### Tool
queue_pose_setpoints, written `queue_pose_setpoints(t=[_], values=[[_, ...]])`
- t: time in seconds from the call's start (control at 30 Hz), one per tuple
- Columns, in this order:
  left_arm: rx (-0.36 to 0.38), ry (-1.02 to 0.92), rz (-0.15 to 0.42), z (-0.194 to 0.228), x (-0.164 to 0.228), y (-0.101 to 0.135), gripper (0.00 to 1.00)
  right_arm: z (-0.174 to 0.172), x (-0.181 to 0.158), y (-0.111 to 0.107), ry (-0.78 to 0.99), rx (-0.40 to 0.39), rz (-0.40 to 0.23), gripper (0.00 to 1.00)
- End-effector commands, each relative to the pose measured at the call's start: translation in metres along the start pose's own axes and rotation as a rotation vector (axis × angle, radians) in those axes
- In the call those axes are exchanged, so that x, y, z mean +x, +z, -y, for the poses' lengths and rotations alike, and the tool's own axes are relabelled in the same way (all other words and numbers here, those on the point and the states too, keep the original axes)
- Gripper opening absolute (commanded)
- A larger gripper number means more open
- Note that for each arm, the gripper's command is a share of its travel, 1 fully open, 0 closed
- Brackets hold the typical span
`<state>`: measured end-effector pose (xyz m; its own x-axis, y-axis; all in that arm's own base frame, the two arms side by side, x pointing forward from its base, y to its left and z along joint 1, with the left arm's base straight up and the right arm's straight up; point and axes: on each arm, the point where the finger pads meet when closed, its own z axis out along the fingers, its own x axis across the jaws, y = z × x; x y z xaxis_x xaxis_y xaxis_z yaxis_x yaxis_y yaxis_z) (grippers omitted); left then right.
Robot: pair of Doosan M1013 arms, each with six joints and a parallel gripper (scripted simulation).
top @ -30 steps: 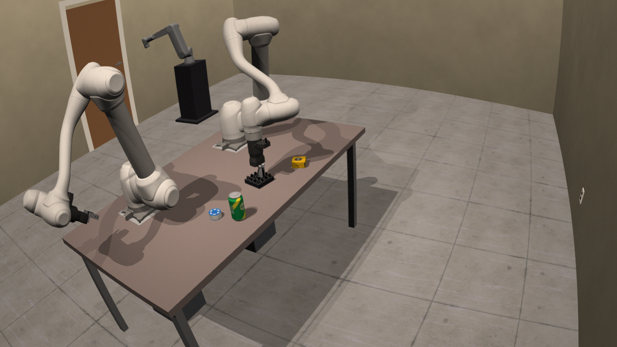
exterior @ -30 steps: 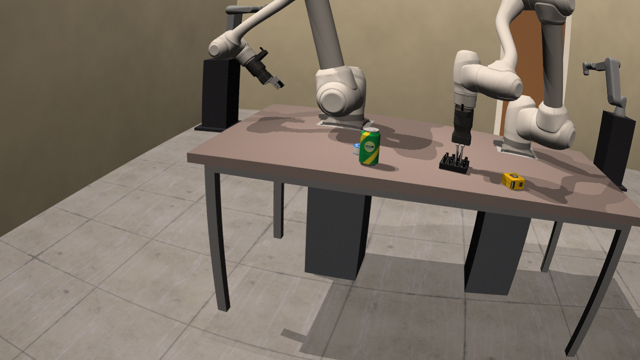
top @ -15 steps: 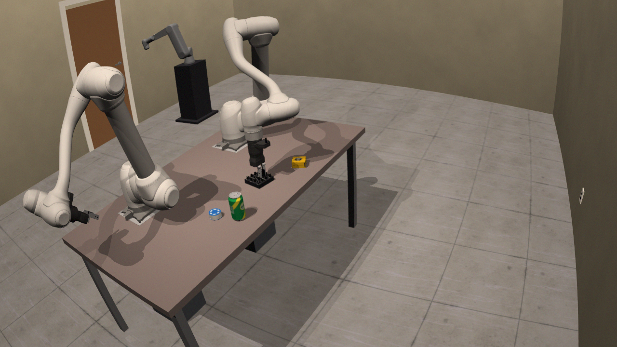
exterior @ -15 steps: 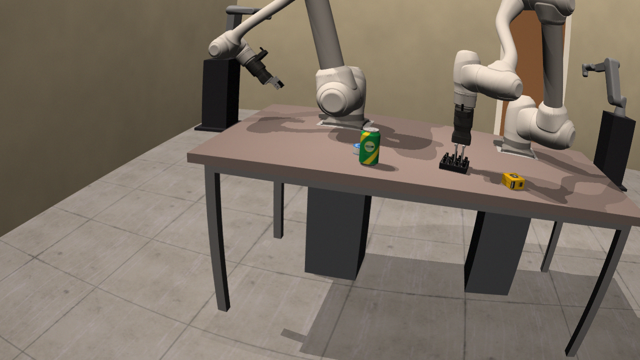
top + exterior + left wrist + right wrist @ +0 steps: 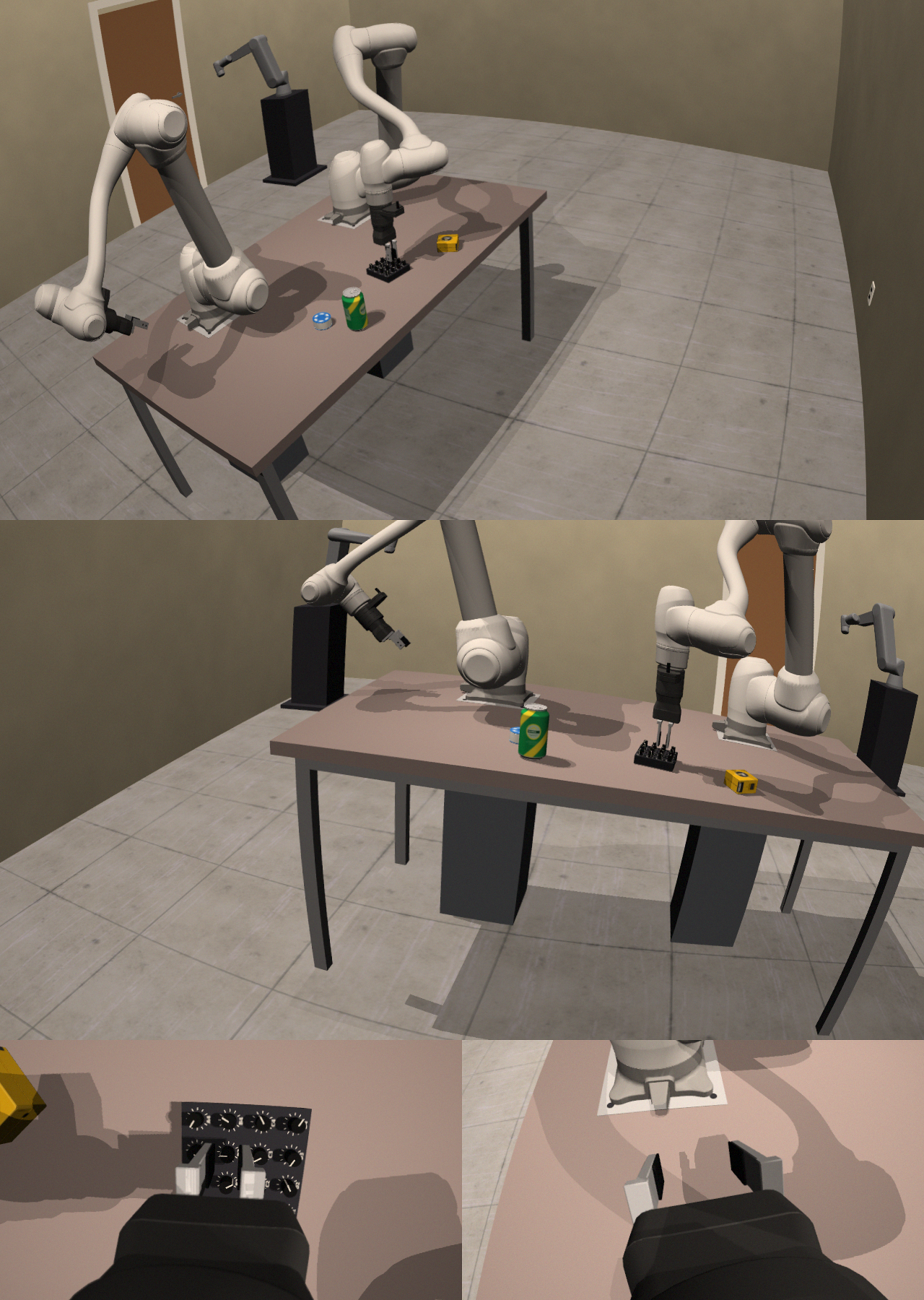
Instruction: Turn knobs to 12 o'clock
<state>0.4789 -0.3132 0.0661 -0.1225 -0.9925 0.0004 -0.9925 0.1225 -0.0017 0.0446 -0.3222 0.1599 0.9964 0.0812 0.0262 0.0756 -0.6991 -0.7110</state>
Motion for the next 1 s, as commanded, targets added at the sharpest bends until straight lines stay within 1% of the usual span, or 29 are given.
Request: queue_pose_setpoints(t=[0.0,0.1,0.5,0.63,0.77,0.83,0.9,0.97], values=[[0.001,-0.001,-0.002,0.002,0.0,-0.018,0.46,-0.001,0.001,0.001,-0.005,-0.007,-0.011,1.0],[0.001,-0.001,-0.002,0.002,0.0,-0.023,0.46,-0.001,0.001,0.001,-0.005,-0.007,-0.011,1.0],[-0.002,0.033,-0.001,0.002,0.001,-0.021,0.46,-0.001,0.001,0.001,-0.005,-0.007,-0.011,1.0],[-0.004,0.132,0.0,0.005,0.005,-0.021,0.46,-0.001,0.001,0.001,-0.005,-0.007,-0.011,1.0],[-0.004,0.304,-0.001,0.008,0.013,-0.022,0.46,-0.001,0.001,0.001,-0.005,-0.007,-0.011,1.0],[-0.004,0.304,-0.001,0.008,0.013,-0.022,0.46,-0.001,0.001,0.001,-0.005,-0.007,-0.011,1.0],[-0.005,0.42,-0.002,0.01,0.018,-0.023,0.46,-0.001,0.001,0.001,-0.005,-0.007,-0.011,1.0],[-0.004,0.492,-0.003,0.01,0.021,-0.024,0.46,-0.001,0.001,0.001,-0.005,-0.007,-0.011,1.0]])
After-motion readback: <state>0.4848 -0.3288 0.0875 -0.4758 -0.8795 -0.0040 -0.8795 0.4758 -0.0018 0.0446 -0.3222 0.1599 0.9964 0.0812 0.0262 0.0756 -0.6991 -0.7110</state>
